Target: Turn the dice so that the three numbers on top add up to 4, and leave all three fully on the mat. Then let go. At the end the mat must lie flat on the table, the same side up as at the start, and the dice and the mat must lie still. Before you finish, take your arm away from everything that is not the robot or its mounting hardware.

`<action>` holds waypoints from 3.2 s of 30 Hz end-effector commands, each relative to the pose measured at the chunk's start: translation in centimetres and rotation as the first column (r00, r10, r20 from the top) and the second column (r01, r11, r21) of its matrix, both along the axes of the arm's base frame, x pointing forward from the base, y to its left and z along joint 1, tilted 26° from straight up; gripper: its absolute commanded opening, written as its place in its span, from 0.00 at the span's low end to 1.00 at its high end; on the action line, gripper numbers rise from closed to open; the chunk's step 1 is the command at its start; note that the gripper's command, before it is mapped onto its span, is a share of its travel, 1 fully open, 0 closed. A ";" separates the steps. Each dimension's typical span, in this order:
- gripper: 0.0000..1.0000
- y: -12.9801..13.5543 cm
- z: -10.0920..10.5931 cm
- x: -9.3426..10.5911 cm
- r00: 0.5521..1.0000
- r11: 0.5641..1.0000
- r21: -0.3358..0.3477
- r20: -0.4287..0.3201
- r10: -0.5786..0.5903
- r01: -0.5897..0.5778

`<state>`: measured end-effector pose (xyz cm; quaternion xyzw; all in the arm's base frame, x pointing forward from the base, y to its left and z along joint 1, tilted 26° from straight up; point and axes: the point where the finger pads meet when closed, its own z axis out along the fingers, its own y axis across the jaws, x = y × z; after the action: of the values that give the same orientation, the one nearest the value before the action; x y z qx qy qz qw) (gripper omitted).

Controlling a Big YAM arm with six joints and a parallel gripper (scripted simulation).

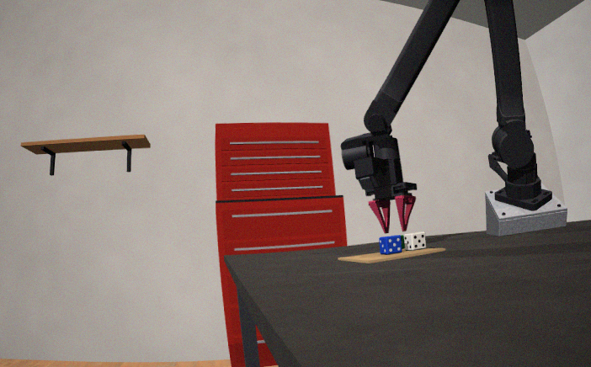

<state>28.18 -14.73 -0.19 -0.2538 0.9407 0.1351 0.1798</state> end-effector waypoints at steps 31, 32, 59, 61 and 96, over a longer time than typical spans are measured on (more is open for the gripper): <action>0.45 -0.9 1.1 1.4 0.999 1.000 -0.022 0.034 -0.005 0.006; 0.45 -0.9 1.1 1.4 0.999 1.000 -0.022 0.034 -0.005 0.006; 0.45 0.5 -0.8 0.7 1.000 1.000 0.003 0.006 -0.001 0.001; 0.45 0.6 -1.2 0.8 1.000 1.000 0.003 0.006 0.000 0.000; 0.45 1.1 -2.9 1.1 1.000 1.000 0.000 0.010 -0.006 0.006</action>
<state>29.45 -13.61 -3.28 -0.2542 0.9406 0.1329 0.1816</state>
